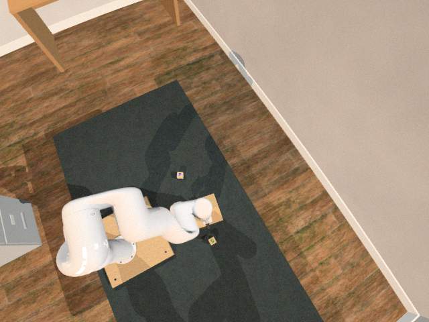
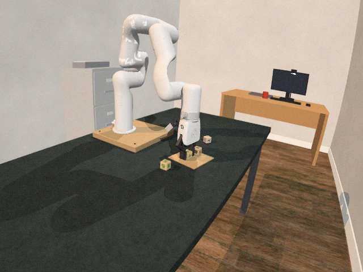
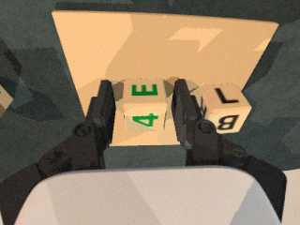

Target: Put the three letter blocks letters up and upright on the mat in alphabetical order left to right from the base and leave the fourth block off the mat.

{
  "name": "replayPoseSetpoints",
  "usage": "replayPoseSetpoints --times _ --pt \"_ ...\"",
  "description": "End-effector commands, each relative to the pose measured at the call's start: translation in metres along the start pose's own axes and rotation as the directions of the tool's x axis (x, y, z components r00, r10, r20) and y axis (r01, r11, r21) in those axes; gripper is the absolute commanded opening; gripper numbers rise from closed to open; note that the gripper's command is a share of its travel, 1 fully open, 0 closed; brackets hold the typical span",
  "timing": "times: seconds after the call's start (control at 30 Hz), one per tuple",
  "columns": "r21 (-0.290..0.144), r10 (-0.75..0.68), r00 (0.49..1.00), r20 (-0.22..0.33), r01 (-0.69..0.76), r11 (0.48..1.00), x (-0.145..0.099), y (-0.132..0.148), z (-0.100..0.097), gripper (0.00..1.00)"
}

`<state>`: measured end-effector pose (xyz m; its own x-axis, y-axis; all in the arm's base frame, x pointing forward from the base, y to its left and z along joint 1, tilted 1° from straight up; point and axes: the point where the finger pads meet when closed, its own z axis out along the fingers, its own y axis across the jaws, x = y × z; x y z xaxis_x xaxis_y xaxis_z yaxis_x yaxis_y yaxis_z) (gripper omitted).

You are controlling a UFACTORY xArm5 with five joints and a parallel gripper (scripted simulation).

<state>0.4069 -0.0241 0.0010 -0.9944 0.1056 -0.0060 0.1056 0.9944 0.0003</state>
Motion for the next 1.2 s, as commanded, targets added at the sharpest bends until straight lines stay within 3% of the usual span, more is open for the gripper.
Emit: replayPoseSetpoints --times 0.0,0.03,0.07,0.6,0.63,1.17 --pt "0.000 0.000 1.000 0.003 0.000 1.000 -0.0013 0.0001 -0.0010 0.54" --pt "0.000 0.000 1.000 0.003 0.000 1.000 -0.0013 0.0001 -0.0010 0.54" --pt "0.000 0.000 1.000 0.003 0.000 1.000 -0.0013 0.0001 -0.0010 0.47" --pt "0.000 0.000 1.000 0.003 0.000 1.000 -0.0013 0.0001 -0.0010 0.47" --pt "0.000 0.000 1.000 0.003 0.000 1.000 -0.0013 0.0001 -0.0010 0.27" --pt "0.000 0.000 1.000 0.003 0.000 1.000 -0.0013 0.0001 -0.0010 0.27"
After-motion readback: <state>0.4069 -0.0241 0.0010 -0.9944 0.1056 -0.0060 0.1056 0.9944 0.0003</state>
